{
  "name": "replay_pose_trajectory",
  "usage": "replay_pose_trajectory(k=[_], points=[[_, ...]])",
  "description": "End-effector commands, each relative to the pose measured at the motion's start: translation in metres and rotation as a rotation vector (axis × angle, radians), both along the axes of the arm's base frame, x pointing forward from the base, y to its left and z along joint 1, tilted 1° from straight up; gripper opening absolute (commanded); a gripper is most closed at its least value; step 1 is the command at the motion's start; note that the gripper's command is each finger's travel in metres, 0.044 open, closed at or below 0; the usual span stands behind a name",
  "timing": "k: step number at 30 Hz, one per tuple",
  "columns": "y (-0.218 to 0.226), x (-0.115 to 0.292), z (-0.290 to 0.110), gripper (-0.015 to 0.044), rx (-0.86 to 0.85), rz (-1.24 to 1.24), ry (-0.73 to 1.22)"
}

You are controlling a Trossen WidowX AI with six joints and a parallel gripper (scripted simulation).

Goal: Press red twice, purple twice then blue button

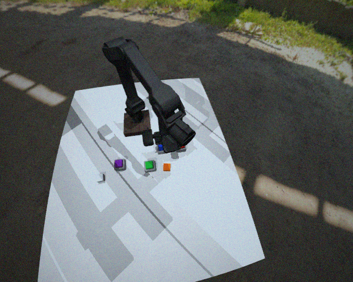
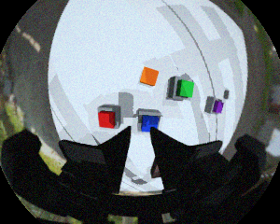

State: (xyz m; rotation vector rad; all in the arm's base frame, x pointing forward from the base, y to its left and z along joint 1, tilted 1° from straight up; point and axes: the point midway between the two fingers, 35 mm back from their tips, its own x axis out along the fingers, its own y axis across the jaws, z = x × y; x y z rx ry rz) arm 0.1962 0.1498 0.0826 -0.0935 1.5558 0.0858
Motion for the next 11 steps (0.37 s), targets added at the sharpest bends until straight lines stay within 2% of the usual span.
replay_pose_trajectory(k=[1,7,11], points=[[0.032,0.012,0.02,0.023,0.006,0.014,-0.003],[0.072,0.027,0.047,0.0388,0.006,-0.028,-0.004],[0.073,0.027,0.047,0.04,0.006,-0.03,-0.004]])
